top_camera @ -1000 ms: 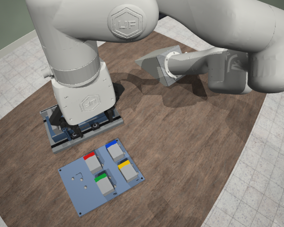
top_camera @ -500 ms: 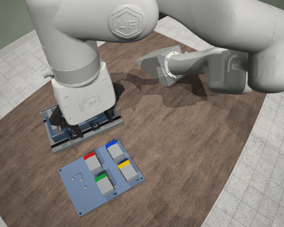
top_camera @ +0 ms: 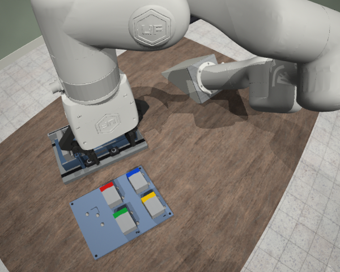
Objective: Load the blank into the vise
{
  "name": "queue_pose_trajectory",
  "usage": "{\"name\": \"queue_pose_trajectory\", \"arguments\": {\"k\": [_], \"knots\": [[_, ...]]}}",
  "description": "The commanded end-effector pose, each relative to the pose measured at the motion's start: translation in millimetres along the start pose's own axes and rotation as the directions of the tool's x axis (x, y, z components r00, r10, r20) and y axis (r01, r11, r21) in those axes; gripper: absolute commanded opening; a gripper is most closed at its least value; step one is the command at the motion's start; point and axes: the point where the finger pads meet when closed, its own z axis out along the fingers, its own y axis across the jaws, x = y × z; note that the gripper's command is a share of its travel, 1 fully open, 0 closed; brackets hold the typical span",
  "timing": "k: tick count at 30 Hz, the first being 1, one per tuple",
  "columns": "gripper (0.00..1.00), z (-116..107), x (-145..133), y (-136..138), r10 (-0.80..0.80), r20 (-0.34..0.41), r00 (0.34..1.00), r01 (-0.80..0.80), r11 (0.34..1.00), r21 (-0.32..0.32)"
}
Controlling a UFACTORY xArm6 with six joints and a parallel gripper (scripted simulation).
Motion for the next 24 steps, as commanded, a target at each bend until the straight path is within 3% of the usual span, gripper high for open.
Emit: {"name": "queue_pose_trajectory", "arguments": {"k": [1, 3, 13, 20, 24], "knots": [[0.76, -1.4, -0.1, -0.3, -0.001, -0.001, 1.0, 0.001, 1.0, 0.003], [0.76, -1.4, -0.1, -0.3, -0.001, -0.001, 1.0, 0.001, 1.0, 0.003], [0.76, 45.9, -11.7, 11.2, 0.008, -0.001, 1.0, -0.008, 1.0, 0.003], [0.76, 45.9, -11.7, 11.2, 0.008, -0.001, 1.0, -0.008, 1.0, 0.003], [0.76, 63.3, -15.9, 15.7, 0.008, -0.001, 1.0, -0.008, 1.0, 0.001]]}}
